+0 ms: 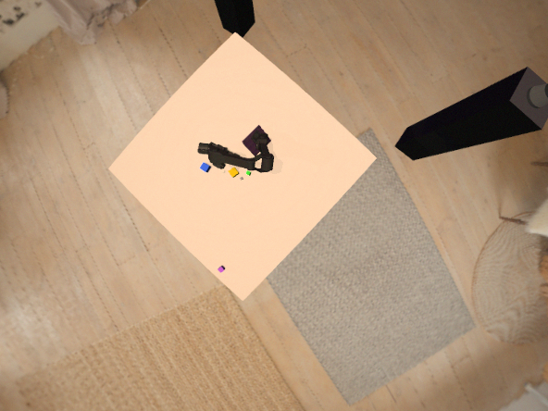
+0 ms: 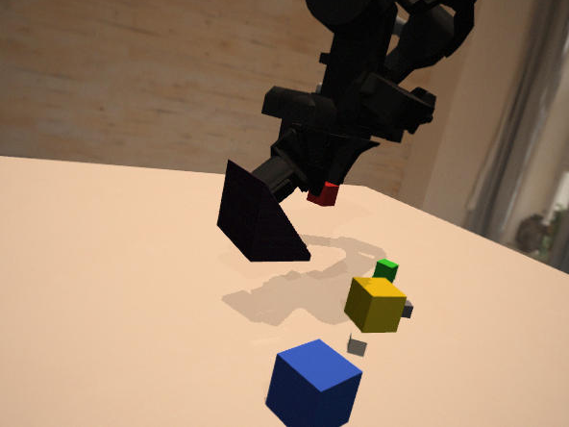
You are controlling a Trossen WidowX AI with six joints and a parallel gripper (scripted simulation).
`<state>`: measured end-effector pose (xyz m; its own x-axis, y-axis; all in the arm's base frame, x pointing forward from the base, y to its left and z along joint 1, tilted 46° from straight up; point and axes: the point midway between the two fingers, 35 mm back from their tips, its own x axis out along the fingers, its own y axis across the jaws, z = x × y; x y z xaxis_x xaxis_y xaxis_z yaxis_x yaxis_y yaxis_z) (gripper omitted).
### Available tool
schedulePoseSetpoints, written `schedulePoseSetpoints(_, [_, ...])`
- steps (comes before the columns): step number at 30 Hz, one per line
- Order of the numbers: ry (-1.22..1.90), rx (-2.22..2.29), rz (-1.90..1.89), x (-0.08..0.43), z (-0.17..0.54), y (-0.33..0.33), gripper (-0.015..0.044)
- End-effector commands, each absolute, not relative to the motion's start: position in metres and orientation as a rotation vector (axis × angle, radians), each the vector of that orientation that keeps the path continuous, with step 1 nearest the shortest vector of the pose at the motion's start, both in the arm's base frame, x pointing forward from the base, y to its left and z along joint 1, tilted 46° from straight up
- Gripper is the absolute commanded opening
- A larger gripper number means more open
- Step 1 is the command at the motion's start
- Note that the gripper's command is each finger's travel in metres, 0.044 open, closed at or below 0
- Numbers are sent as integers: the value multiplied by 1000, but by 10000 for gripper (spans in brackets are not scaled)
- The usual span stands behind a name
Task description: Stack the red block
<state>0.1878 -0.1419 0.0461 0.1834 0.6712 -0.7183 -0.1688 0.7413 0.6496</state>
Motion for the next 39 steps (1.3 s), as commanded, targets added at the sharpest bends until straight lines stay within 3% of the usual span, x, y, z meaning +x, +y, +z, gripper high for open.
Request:
schedulePoseSetpoints(1, [1255,490,621,193,63,-127,0])
schedulePoseSetpoints(25, [1240,507,651,197,143,-30,0])
schedulePoseSetpoints(39, [1238,508,652,205,116,-4,0])
